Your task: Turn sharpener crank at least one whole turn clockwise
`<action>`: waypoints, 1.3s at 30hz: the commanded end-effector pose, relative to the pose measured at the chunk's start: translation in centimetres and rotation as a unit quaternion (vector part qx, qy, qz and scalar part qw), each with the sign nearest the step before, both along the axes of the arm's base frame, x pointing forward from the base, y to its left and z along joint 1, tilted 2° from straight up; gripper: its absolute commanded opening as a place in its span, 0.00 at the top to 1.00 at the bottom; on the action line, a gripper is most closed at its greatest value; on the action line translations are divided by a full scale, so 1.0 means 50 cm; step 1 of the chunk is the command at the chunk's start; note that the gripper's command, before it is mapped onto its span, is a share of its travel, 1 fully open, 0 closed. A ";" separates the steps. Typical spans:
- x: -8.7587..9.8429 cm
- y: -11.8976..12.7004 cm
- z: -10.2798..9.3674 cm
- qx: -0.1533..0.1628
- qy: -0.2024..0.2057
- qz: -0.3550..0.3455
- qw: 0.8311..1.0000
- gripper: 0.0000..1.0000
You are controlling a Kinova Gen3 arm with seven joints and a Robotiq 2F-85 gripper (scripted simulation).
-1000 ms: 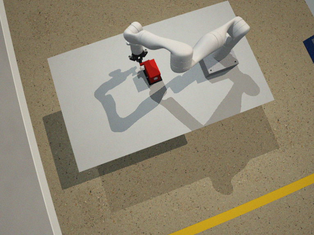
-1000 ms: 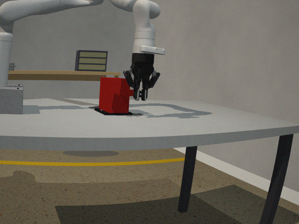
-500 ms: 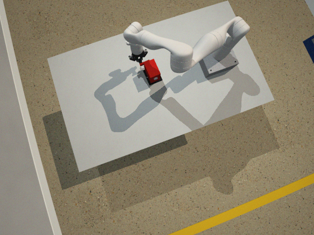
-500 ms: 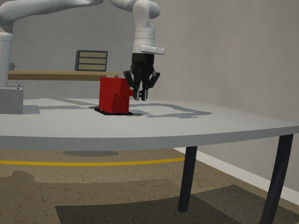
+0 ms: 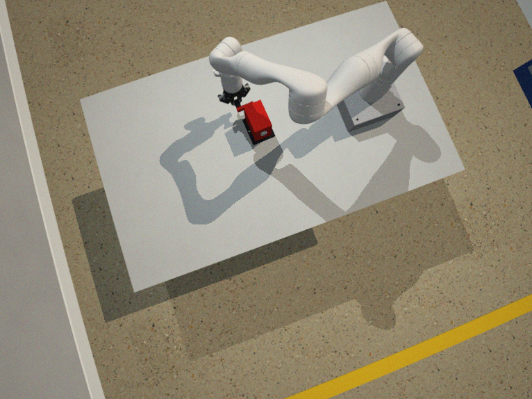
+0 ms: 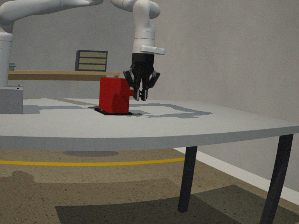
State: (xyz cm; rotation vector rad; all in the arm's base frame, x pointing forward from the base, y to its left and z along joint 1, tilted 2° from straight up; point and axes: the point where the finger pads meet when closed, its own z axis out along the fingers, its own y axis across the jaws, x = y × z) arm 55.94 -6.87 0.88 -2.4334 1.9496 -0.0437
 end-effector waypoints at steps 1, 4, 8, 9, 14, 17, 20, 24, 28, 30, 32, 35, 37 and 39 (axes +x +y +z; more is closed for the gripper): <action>0.000 0.000 0.001 0.000 0.000 0.000 1.000 1.00; 0.000 0.000 -0.001 0.000 0.000 0.000 1.000 1.00; 0.000 0.000 -0.003 0.000 0.000 0.000 1.000 1.00; 0.000 0.000 -0.004 0.000 0.000 0.000 1.000 1.00; -0.002 -0.001 -0.018 0.000 0.000 0.000 1.000 1.00; -0.004 -0.002 -0.030 0.000 0.000 0.000 1.000 1.00; -0.010 -0.003 -0.043 0.000 0.000 0.000 1.000 1.00; -0.014 -0.004 -0.052 0.000 0.000 0.000 1.000 1.00; -0.025 -0.006 -0.067 0.000 0.000 0.000 1.000 1.00; -0.032 -0.008 -0.074 0.000 0.000 0.000 1.000 1.00; -0.038 -0.009 -0.079 0.000 0.000 0.000 1.000 1.00; -0.048 -0.012 -0.086 0.000 0.000 0.000 1.000 1.00; -0.055 -0.013 -0.090 0.000 0.000 0.000 1.000 1.00; -0.062 -0.015 -0.093 0.000 0.000 0.000 1.000 1.00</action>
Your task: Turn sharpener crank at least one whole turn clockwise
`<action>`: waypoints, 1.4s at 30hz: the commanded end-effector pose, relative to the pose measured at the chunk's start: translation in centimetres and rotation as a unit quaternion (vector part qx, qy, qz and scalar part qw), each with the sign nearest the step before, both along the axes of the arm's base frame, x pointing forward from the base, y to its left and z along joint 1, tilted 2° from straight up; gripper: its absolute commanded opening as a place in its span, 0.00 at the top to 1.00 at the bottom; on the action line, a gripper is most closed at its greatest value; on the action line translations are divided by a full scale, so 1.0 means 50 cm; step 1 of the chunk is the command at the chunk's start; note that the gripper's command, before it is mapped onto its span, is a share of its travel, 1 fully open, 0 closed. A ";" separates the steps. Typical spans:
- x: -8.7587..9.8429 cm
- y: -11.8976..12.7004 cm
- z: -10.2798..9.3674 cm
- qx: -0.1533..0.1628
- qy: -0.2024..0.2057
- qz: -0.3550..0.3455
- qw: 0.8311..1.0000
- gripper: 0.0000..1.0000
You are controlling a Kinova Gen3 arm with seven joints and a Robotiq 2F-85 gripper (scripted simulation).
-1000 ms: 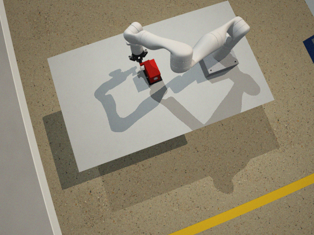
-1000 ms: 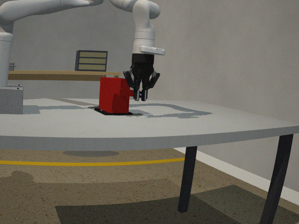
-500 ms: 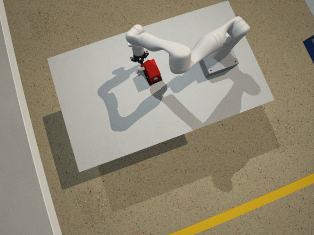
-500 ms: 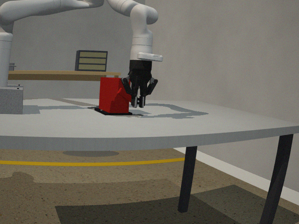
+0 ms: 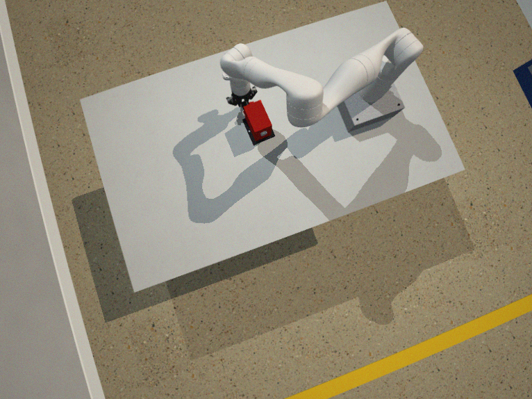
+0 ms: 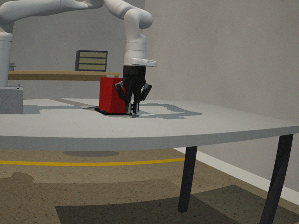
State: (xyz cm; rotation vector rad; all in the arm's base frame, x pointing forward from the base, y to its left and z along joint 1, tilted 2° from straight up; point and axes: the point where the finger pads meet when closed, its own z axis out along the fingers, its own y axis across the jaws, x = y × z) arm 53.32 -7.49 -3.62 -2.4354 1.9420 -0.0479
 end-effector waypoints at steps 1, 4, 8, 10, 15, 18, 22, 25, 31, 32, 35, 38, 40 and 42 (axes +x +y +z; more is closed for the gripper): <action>-0.010 -0.003 -0.003 0.000 0.002 -0.002 1.000 1.00; -0.016 -0.004 -0.006 0.000 0.002 -0.002 1.000 1.00; -0.028 -0.007 -0.008 0.000 0.002 -0.002 1.000 1.00; -0.032 -0.008 -0.009 0.000 0.002 -0.002 1.000 1.00; -0.042 -0.010 -0.010 0.000 0.002 -0.002 1.000 1.00; -0.044 -0.010 -0.010 0.000 0.002 -0.002 1.000 1.00; -0.046 -0.011 -0.010 0.000 0.002 -0.002 1.000 1.00; -0.047 -0.011 -0.010 0.000 0.002 -0.002 1.000 1.00; -0.047 -0.011 -0.010 0.000 0.002 -0.002 1.000 1.00; -0.047 -0.011 -0.010 0.000 0.002 -0.002 1.000 1.00; -0.047 -0.011 -0.010 0.000 0.002 -0.002 1.000 1.00; -0.047 -0.011 -0.010 0.000 0.002 -0.002 1.000 1.00; -0.047 -0.011 -0.010 0.000 0.002 -0.002 1.000 1.00; -0.047 -0.011 -0.010 0.000 0.002 -0.002 1.000 1.00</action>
